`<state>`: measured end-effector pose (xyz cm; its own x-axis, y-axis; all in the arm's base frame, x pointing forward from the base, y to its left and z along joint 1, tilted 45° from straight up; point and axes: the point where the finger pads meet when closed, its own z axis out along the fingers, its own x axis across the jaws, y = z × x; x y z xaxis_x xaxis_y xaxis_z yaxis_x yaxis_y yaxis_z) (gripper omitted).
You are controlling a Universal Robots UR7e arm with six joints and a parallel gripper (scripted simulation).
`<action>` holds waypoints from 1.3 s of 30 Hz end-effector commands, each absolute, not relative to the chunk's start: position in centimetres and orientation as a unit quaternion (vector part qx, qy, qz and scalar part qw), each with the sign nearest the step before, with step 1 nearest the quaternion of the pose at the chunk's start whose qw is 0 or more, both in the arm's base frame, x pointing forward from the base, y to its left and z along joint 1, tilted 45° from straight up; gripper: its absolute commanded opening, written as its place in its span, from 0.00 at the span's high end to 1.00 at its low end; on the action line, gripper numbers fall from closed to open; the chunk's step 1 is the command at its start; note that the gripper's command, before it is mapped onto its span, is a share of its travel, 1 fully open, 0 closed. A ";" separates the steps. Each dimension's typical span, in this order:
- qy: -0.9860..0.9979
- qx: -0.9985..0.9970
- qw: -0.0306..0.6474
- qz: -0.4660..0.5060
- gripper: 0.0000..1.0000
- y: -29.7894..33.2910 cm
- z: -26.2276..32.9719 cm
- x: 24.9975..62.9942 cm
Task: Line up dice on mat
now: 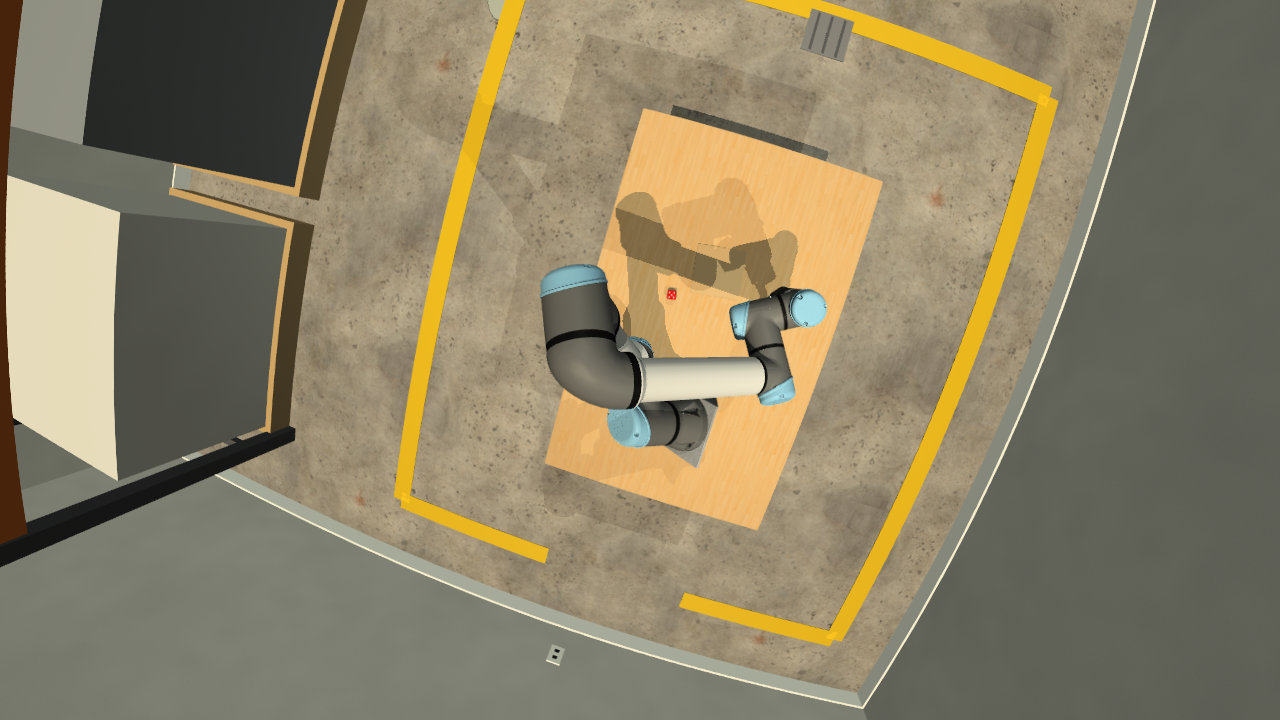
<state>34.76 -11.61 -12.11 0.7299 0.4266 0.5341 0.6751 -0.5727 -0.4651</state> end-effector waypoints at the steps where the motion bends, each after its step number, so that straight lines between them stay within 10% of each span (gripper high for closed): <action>1: -0.319 -0.867 0.335 -0.185 0.21 -11.7 -12.2 34.9; 39: -0.318 -0.867 0.337 -0.185 0.21 -10.4 -13.2 34.9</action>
<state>34.87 -10.88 -12.82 0.7293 0.4269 0.5347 0.6758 -0.5713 -0.4657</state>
